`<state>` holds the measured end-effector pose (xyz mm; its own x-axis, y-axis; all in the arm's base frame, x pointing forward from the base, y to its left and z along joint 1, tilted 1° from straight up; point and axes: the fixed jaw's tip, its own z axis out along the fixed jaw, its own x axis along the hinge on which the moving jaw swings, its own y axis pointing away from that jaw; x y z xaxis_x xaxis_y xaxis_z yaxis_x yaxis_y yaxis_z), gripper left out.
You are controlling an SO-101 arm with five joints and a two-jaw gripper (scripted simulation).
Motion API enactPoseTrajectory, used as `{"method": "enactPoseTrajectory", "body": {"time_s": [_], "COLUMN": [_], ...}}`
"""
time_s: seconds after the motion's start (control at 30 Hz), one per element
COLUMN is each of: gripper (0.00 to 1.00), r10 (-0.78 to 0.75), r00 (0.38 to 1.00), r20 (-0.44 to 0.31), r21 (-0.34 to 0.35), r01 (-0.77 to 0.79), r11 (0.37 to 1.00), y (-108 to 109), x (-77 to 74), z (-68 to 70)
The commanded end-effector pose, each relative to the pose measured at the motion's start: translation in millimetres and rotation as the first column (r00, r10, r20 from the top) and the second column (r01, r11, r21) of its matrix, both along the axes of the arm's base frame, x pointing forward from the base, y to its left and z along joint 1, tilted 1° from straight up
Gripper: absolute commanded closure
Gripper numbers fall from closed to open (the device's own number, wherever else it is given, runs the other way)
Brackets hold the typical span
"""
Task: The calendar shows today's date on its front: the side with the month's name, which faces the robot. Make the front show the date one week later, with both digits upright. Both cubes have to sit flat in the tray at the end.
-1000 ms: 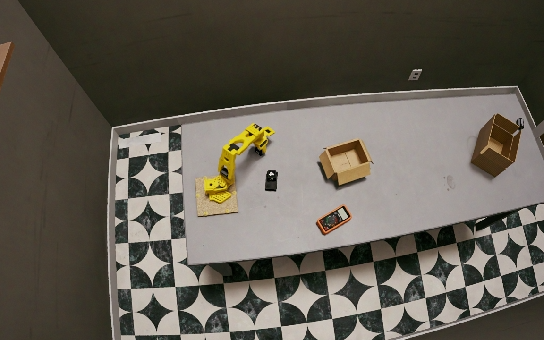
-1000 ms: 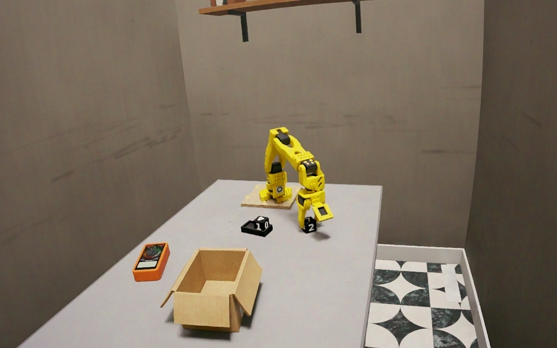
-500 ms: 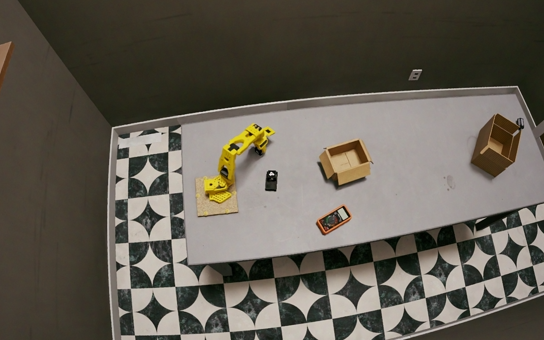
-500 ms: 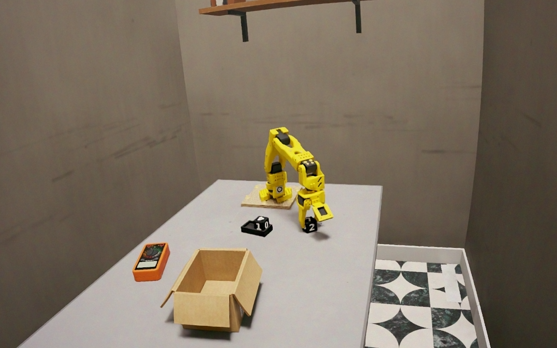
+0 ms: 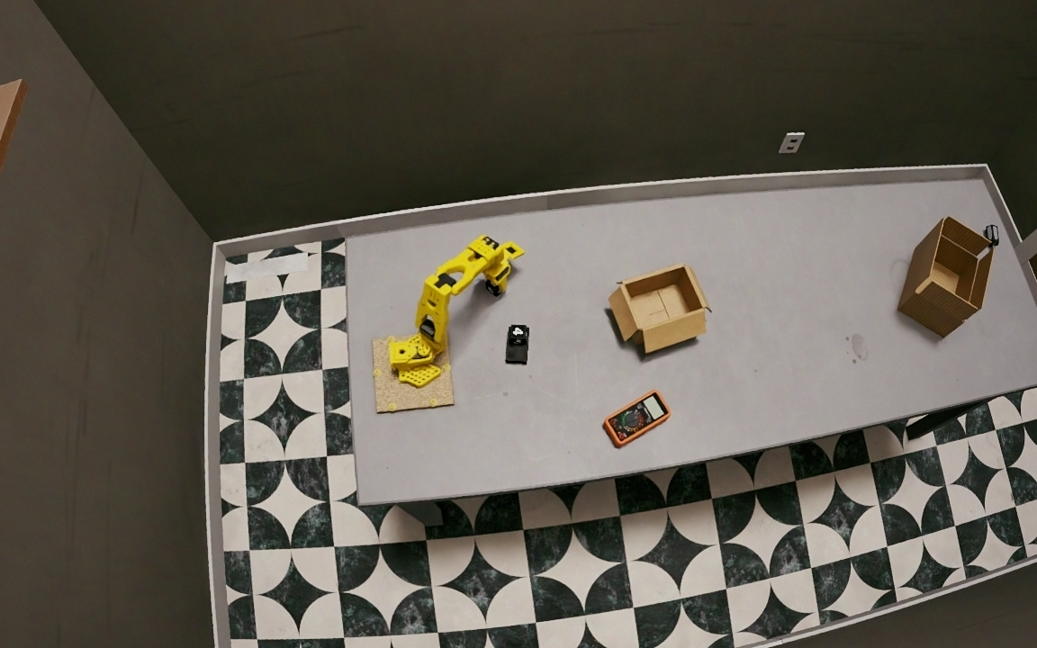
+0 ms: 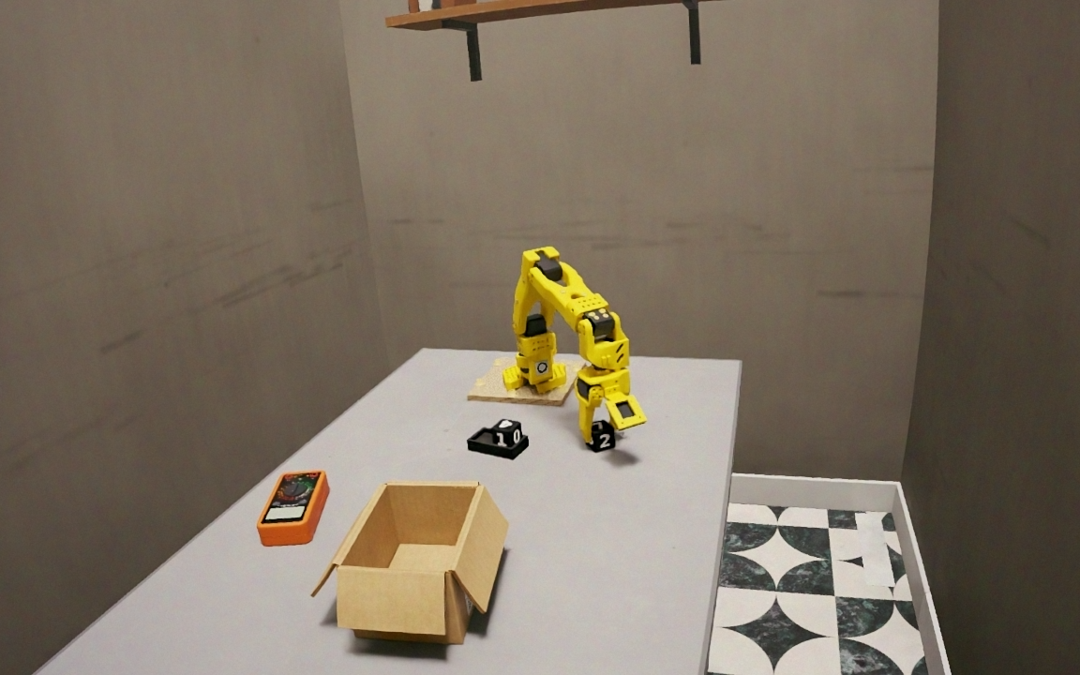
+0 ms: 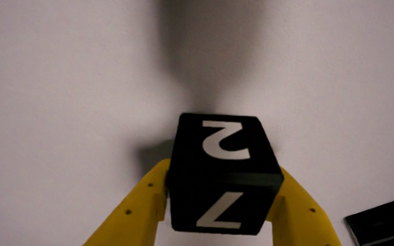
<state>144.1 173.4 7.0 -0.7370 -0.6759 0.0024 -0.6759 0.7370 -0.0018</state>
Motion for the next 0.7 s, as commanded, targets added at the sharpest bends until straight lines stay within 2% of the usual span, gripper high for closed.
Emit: {"method": "enactPoseTrajectory", "body": {"time_s": [0.0,0.43,0.67], "gripper": [0.97,1.0,1.0], "r10": [0.004,0.004,0.004], "r00": [1.0,1.0,1.0], "r20": [-0.01,-0.01,-0.01], "r21": [-0.008,-0.008,-0.008], "r01": [-0.004,-0.004,-0.004], "r11": [1.0,1.0,1.0], "y": [-3.1,-3.0,-1.4], "x": [-0.8,-0.8,-0.6], "z": [-2.7,-2.3,7.6]}}
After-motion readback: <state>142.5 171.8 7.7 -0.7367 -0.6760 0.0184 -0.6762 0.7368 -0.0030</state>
